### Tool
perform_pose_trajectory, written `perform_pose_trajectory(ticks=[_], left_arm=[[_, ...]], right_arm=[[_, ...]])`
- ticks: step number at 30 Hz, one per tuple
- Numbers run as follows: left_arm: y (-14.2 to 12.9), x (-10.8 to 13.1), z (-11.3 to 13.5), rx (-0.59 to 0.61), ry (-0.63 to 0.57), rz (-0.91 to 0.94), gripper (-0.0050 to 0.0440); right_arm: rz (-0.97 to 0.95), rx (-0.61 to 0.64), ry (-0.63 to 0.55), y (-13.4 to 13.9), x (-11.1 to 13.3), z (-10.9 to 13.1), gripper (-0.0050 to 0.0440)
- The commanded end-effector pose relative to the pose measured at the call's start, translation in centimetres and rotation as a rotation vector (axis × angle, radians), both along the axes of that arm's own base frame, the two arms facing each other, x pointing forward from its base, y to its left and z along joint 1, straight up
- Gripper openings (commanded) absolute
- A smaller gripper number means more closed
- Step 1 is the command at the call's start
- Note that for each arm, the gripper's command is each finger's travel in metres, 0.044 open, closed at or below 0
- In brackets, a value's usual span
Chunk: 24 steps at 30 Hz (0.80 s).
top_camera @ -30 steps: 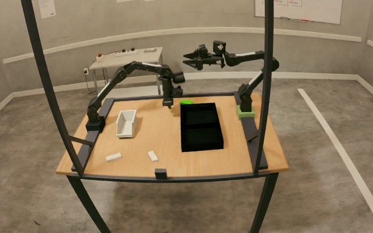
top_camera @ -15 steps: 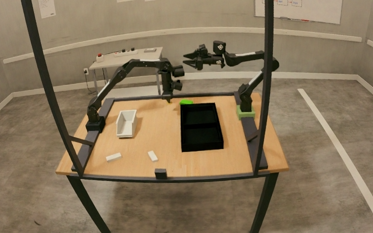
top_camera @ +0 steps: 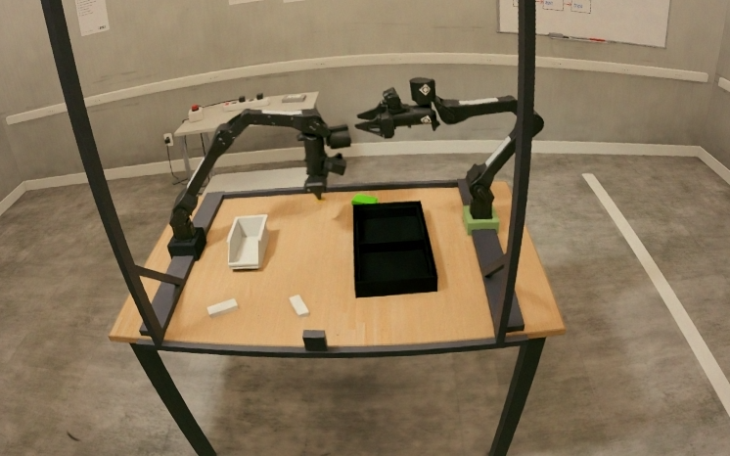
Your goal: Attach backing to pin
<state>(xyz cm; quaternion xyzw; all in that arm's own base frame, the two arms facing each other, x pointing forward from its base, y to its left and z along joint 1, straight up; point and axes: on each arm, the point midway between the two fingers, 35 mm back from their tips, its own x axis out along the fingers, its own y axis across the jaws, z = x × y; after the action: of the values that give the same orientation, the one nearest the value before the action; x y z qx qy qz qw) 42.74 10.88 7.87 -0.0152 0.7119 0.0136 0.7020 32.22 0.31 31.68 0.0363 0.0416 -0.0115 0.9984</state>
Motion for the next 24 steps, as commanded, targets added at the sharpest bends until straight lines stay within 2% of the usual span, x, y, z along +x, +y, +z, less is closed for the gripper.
perform_pose_trajectory(ticks=[1,17,19,20,24], left_arm=[[-2.3,-1.8,2.8,0.011,-0.054,-0.002,-0.0050],[-6.8,-7.7,3.9,0.009,-0.051,-0.002,-0.0050],[-6.8,-7.7,3.9,0.009,-0.051,-0.002,-0.0050],[-7.1,-8.2,3.9,0.008,-0.050,-0.002,-0.0050],[-8.5,-11.0,3.8,0.007,-0.049,-0.002,-0.0050]], right_arm=[[-0.023,0.055,0.037,0.3,0.3,2.2,0.0440],[-0.109,0.139,0.337,0.8,-0.9,1.0,0.0440],[-0.109,0.139,0.337,0.8,-0.9,1.0,0.0440],[-0.120,0.133,0.398,0.7,-1.5,0.1,0.0440],[-0.154,0.150,0.457,0.8,-2.2,0.5,0.0440]])
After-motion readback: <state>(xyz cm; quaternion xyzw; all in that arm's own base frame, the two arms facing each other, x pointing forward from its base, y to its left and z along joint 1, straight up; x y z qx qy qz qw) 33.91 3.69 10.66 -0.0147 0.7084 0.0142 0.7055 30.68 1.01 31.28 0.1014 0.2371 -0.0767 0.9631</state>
